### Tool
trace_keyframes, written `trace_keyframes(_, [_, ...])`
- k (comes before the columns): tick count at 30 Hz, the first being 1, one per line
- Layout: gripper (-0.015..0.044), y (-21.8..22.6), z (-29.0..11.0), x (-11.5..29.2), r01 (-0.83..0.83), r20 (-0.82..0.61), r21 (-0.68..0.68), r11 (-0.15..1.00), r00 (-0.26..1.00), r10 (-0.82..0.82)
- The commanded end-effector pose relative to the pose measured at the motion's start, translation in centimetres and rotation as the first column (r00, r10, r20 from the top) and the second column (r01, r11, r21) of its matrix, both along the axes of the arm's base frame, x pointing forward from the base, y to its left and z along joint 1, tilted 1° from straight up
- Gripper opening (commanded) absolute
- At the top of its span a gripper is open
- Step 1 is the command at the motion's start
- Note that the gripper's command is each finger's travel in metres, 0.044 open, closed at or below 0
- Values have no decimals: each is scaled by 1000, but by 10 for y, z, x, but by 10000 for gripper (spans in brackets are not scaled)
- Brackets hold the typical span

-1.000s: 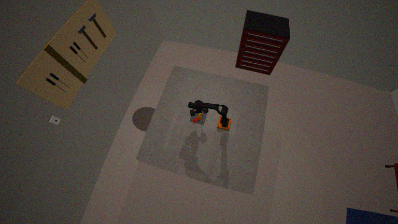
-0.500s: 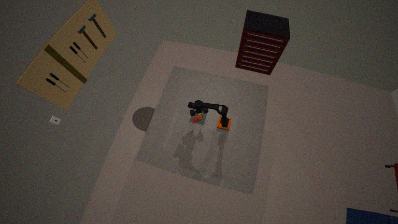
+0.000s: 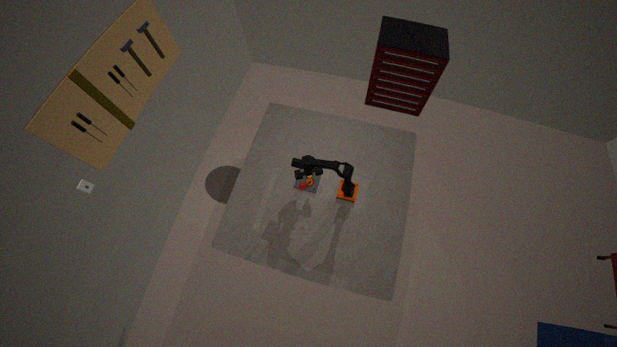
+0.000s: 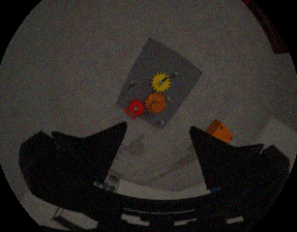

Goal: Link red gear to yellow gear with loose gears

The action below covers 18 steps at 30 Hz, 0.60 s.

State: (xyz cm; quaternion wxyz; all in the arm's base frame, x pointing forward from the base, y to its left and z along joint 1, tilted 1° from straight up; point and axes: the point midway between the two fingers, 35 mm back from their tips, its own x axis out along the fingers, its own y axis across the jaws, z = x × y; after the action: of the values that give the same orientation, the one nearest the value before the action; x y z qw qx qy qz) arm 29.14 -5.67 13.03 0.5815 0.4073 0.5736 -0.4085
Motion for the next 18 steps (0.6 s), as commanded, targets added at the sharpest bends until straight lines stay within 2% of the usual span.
trace_keyframes(1, [440, 0, 0, 0, -1, -1, 0, 1000, 1000, 1])
trace_keyframes(4, [440, 20, 4, 5, -1, 0, 2, 1000, 1000, 1])
trace_keyframes(10, [440, 108, 17, 9, -1, 2, 10, 1000, 1000, 1])
trace_keyframes(18, [440, 223, 34, -26, -1, -2, 21, 1000, 1000, 1])
